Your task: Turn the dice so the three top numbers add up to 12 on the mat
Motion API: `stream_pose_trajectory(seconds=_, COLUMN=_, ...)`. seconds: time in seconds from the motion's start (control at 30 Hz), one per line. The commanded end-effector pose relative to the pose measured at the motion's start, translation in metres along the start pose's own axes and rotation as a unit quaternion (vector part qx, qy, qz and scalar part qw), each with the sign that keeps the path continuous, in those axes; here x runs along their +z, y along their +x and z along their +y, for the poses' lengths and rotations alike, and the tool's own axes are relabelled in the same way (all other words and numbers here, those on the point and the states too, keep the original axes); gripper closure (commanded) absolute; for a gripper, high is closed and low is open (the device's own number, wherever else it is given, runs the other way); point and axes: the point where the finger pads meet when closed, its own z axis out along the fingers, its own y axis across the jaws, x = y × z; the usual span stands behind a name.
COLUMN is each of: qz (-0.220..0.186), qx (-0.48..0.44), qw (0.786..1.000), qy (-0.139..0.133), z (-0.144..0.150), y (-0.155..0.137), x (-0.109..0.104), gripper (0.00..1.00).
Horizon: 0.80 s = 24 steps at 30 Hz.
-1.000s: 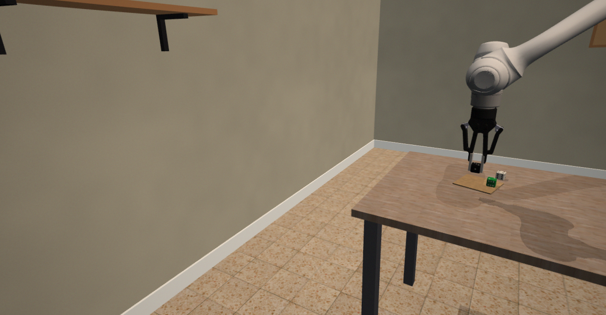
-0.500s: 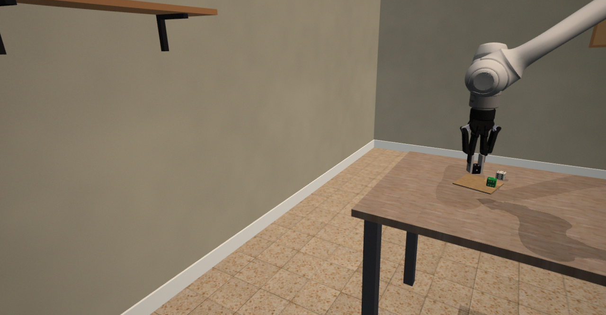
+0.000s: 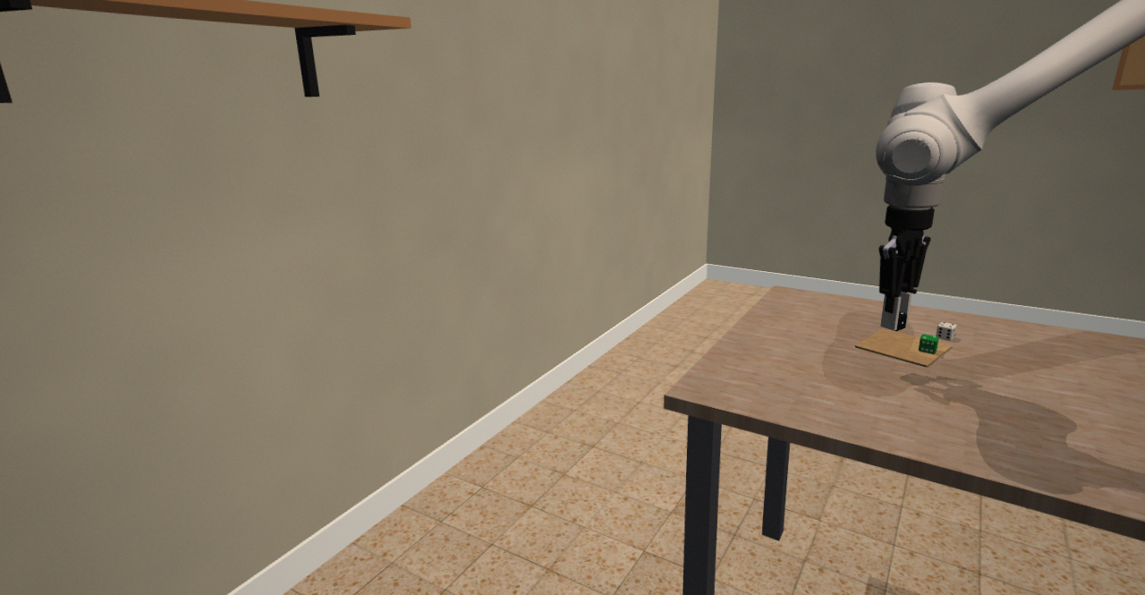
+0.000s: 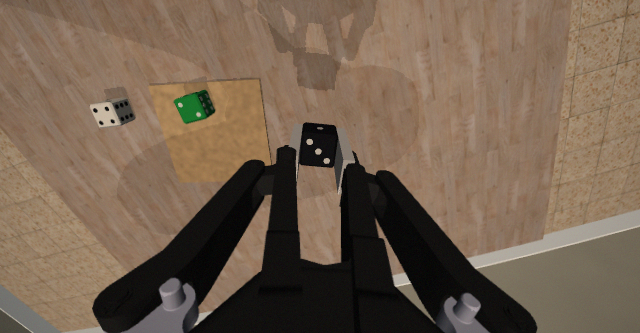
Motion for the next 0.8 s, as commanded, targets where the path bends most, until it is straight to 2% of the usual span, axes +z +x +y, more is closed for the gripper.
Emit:
stream_pose_trajectory(seconds=0.0, qz=0.002, qx=-0.086, qw=0.996, qy=-0.005, z=0.001, y=-0.0005, x=0.0009, gripper=0.84)
stream_pose_trajectory(seconds=0.13, qz=0.002, qx=-0.153, qw=0.988, qy=-0.005, z=0.0018, y=-0.0009, x=0.0016, gripper=0.84)
stream_pose_trajectory(seconds=0.17, qz=0.002, qx=-0.194, qw=0.981, qy=-0.005, z=0.0024, y=-0.0011, x=0.0021, gripper=0.84)
stream_pose_trajectory(seconds=0.27, qz=0.002, qx=-0.199, qw=0.98, qy=-0.005, z=0.0024, y=-0.0012, x=0.0022, gripper=0.84)
stream_pose_trajectory(seconds=0.33, qz=0.001, qx=-0.277, qw=0.961, qy=-0.005, z=0.0035, y=-0.0016, x=0.0031, gripper=0.84)
stream_pose_trajectory(seconds=0.5, qz=0.001, qx=-0.355, qw=0.935, qy=-0.005, z=0.0045, y=-0.0021, x=0.0041, gripper=0.84)
stream_pose_trajectory(seconds=0.77, qz=0.0, qx=-0.498, qw=0.867, qy=-0.005, z=0.0066, y=-0.0029, x=0.0059, gripper=0.84)
